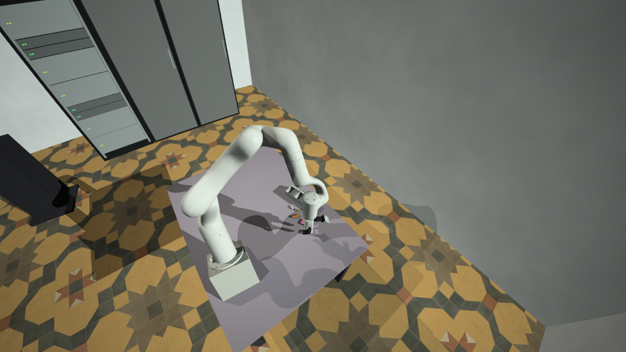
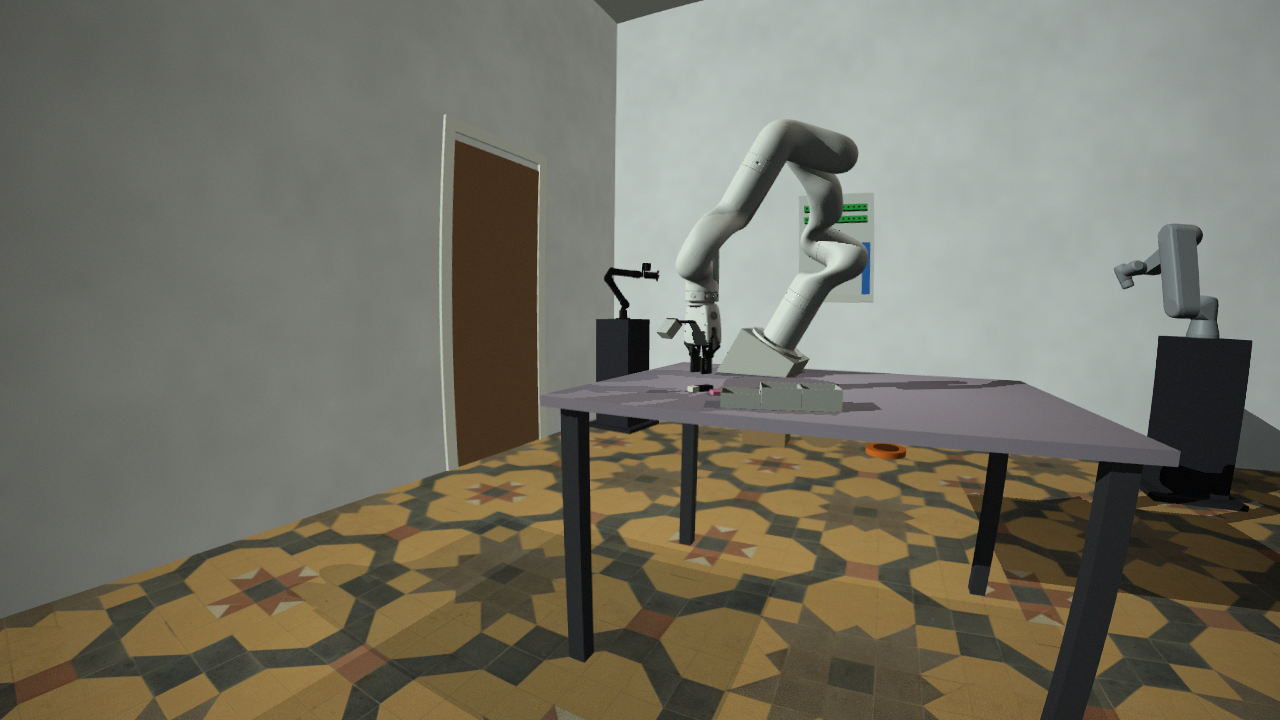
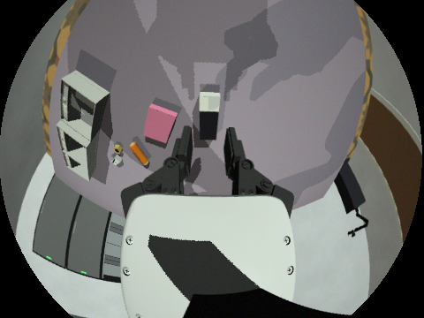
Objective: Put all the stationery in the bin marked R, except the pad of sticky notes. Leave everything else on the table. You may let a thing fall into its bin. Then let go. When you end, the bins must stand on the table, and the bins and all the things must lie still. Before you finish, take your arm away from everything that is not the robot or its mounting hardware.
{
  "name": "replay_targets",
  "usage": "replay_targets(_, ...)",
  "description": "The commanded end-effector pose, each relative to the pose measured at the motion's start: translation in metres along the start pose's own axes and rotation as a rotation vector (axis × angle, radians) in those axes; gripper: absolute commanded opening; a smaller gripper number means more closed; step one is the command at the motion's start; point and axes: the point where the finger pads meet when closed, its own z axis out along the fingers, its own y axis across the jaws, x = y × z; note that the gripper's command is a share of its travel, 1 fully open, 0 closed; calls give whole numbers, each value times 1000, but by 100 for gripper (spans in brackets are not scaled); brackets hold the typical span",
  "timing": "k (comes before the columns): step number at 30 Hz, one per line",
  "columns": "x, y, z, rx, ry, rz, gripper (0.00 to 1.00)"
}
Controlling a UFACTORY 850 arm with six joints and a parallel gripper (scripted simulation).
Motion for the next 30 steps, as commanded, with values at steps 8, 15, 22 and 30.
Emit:
replay_targets(8, 2, 0, 31, 1, 2, 0, 38)
replay_targets(15, 1, 0, 35, 1, 2, 0, 38)
replay_targets(22, 1, 0, 43, 1, 2, 0, 38)
replay_targets(30, 1, 0, 43, 1, 2, 0, 38)
